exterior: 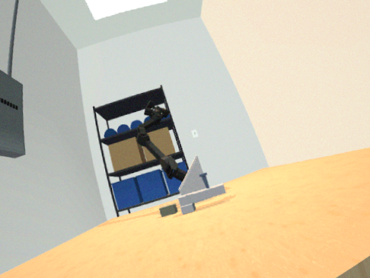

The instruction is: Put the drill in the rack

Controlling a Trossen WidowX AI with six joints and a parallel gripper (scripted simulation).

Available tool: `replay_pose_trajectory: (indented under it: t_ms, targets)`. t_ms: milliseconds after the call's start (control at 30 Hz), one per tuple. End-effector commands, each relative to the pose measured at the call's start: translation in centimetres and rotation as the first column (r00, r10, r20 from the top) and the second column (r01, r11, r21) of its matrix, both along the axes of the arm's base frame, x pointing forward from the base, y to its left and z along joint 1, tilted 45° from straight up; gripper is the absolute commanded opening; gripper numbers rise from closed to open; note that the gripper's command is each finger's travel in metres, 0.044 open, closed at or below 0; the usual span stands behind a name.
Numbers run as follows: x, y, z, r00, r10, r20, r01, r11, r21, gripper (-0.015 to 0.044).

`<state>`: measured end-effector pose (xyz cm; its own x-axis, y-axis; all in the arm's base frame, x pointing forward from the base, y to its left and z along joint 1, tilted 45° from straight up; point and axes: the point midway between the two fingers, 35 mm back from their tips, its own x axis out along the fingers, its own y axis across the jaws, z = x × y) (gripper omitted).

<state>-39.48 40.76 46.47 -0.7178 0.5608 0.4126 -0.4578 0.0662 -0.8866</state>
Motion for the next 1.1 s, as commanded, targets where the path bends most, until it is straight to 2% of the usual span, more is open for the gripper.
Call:
replay_pose_trajectory:
  t_ms: [0,267,467,733,1067]
  targets:
    - [0.0,0.0,0.0,1.000,0.000,0.000,0.000,1.000,0.000,0.0374]
    - [0.1,0.2,-0.1,1.000,-0.003,0.000,0.003,1.000,-0.008,0.0164]
    - [5.0,6.6,-5.0,0.992,-0.126,0.001,0.122,0.959,-0.254,0.0006]
    - [13.8,13.3,-12.2,0.944,-0.331,0.011,0.282,0.786,-0.550,0.0000]
    - [27.1,17.5,-21.3,0.788,-0.612,0.061,0.394,0.425,-0.815,0.0000]
